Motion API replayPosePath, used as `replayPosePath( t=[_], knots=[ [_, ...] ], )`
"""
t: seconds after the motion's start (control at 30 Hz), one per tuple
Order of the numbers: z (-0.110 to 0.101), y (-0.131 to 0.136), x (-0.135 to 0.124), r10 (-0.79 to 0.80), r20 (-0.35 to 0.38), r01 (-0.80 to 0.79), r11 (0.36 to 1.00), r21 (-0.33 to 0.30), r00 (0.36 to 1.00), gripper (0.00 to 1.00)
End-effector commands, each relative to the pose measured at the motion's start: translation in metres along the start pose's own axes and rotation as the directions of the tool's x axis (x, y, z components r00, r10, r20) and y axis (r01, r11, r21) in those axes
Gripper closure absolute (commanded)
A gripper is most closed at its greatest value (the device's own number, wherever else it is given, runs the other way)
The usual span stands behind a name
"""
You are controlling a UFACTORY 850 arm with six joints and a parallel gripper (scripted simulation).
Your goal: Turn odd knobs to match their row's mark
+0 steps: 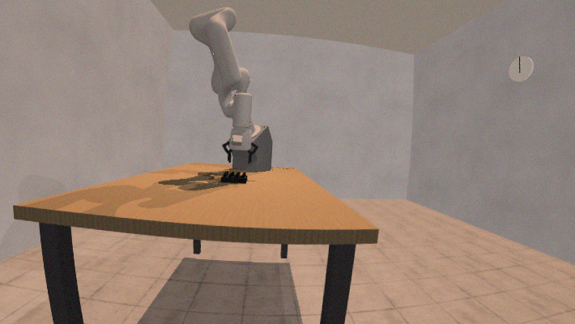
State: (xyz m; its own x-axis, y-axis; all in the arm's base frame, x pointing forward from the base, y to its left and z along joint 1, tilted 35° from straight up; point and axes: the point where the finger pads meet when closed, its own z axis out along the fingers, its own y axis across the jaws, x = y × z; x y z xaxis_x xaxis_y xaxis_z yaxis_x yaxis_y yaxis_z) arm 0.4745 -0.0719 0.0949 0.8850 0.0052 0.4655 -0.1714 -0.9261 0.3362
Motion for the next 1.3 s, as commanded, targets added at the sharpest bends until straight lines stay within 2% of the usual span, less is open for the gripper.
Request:
replayPosePath(
  t=[0.0,0.7,0.9,1.0,1.27],
  knots=[
    [0.0,0.0,0.0,0.0,-0.001,0.0,1.0,0.0,1.0,0.0],
    [0.0,0.0,0.0,0.0,-0.001,0.0,1.0,0.0,1.0,0.0],
    [-0.001,0.0,0.002,0.05,-0.001,-0.05,0.999,-0.001,0.999,0.0],
    [-0.002,0.001,0.007,0.18,-0.001,-0.18,0.984,-0.003,0.984,0.0],
    [-0.004,0.001,0.015,0.384,-0.002,-0.384,0.923,-0.005,0.923,0.0]
  ],
)
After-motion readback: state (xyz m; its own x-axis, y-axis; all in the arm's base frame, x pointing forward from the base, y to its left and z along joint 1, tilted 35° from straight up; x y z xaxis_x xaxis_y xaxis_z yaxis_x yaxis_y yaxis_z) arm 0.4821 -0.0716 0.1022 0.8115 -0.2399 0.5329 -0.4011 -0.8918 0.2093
